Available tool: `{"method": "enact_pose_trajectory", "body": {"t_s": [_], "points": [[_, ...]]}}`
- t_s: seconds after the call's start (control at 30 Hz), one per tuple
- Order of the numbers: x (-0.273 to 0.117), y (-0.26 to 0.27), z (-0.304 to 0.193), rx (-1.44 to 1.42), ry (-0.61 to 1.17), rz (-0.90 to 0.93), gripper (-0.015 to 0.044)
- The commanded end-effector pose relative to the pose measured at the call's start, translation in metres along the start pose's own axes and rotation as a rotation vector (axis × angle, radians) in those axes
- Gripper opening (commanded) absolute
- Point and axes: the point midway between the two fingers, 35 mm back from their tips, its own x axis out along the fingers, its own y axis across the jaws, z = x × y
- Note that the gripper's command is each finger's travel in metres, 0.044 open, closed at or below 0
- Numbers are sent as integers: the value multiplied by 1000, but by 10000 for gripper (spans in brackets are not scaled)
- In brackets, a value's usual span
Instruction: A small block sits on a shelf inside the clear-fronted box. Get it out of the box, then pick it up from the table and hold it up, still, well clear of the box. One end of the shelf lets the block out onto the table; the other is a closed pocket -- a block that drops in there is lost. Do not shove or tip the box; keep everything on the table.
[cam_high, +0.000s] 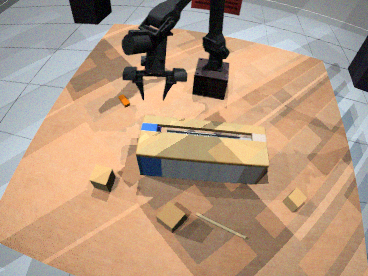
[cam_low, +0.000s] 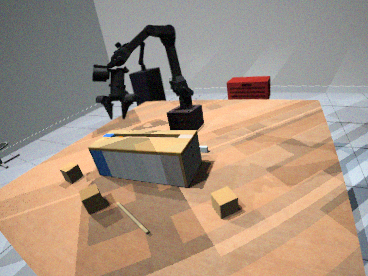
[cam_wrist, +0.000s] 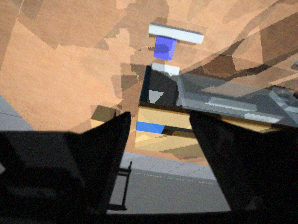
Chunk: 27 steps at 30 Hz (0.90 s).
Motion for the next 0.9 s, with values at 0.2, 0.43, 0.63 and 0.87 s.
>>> {"method": "enact_pose_trajectory", "body": {"t_s": [0.2,0.43,0.63,0.87], "points": [[1,-3,4,172,14,-19,285],[66,-6,25,172,14,-19,285],[90,-11,37,172,14,-19,285],[95,-11,39,172,14,-19,285]]}}
